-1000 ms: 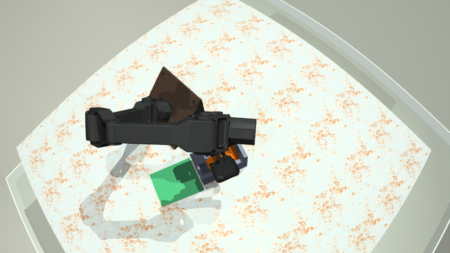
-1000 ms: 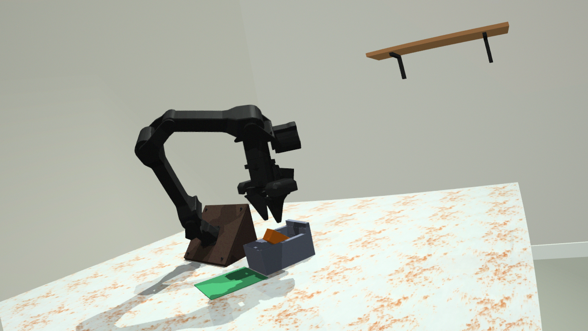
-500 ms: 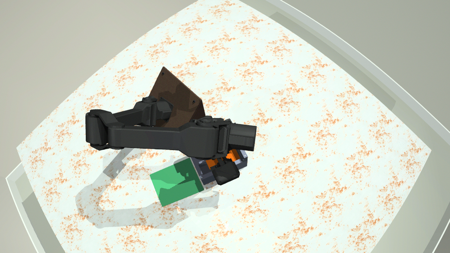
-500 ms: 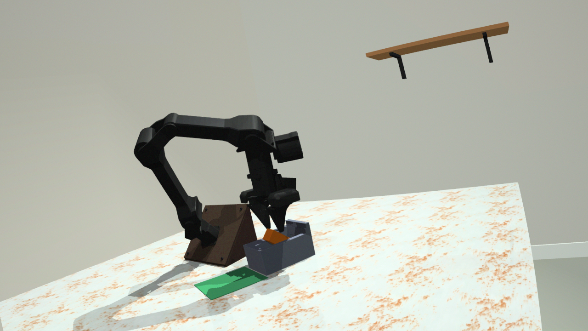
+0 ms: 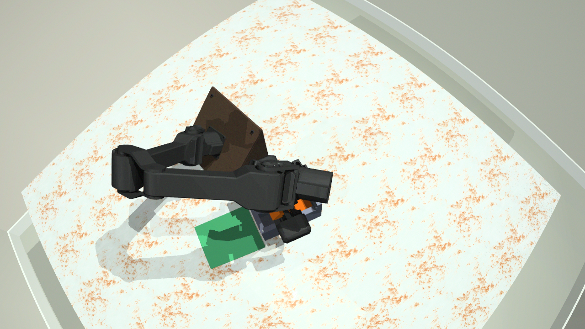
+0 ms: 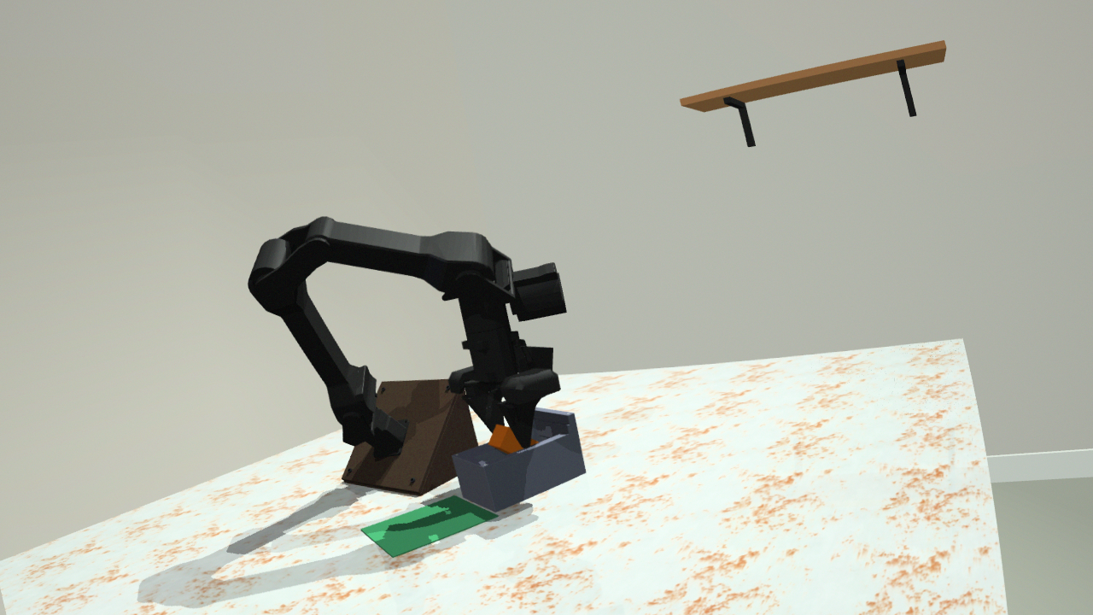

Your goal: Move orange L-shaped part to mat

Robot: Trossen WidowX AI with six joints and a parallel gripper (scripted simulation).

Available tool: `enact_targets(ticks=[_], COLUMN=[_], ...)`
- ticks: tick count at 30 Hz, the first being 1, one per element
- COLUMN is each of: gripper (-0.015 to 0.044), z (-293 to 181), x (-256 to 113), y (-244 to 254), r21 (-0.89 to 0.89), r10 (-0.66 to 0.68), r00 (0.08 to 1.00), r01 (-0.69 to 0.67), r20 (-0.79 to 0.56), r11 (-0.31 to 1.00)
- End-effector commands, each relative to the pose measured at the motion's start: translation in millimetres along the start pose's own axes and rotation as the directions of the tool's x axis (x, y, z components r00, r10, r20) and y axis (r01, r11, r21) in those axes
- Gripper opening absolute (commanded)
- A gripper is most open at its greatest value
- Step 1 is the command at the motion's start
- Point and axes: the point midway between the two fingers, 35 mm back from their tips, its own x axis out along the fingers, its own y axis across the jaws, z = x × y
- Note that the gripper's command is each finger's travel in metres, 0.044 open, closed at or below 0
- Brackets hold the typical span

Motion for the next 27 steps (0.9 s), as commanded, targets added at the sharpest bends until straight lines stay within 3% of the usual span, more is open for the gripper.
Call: enact_targets(ticks=[1, 5, 15, 18, 27], gripper=[0.0254, 0.0149, 0.0082, 0.0003, 0.0], z=[0.0, 0.0, 0.0, 0.0, 0.0], x=[0.0, 0.0, 0.0, 0.0, -3.7], y=[0.0, 0.0, 0.0, 0.0, 0.1], r21=[0.0, 0.0, 0.0, 0.0, -0.001], r10=[0.0, 0.0, 0.0, 0.0, 0.0], r00=[1.0, 1.0, 1.0, 1.0, 1.0], r01=[0.0, 0.0, 0.0, 0.0, 0.0], r20=[0.0, 0.0, 0.0, 0.0, -0.001], r11=[1.0, 1.0, 1.0, 1.0, 1.0])
